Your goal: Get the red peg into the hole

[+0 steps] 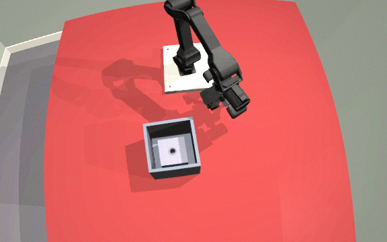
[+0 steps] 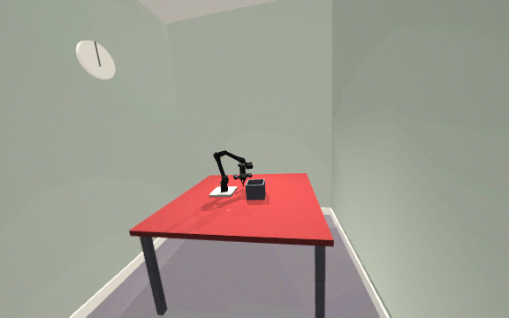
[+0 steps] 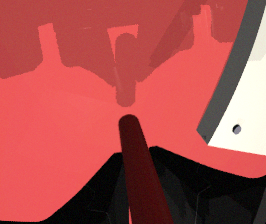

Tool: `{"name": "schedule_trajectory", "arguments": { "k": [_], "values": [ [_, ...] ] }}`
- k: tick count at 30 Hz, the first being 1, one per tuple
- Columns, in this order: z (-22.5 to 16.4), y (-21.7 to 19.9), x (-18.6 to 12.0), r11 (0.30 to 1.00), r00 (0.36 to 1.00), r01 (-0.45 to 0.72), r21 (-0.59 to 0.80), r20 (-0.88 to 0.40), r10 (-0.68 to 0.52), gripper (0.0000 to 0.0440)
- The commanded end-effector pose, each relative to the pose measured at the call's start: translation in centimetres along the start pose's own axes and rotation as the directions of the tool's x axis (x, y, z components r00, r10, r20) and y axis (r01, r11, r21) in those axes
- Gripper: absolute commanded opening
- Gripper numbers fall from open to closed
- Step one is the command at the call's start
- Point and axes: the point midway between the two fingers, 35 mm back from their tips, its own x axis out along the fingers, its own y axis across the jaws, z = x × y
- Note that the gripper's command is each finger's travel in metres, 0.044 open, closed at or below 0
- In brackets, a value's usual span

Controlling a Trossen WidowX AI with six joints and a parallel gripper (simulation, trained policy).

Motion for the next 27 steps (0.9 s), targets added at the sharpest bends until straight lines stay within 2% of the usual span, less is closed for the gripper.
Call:
{"name": "schedule_trajectory", "arguments": {
  "k": [1,13,27],
  "values": [
    [-0.3,0.5,-1.4,0.999,0.999,-0.05,-0.012,-0.02,0.05,0.0],
    [0.0,1.4,-7.2,0.977,0.979,-0.204,-0.059,-0.019,0.204,0.0],
    [3.1,1.6,-13.4,0.943,0.938,-0.326,-0.068,0.096,0.332,0.0]
  ]
}}
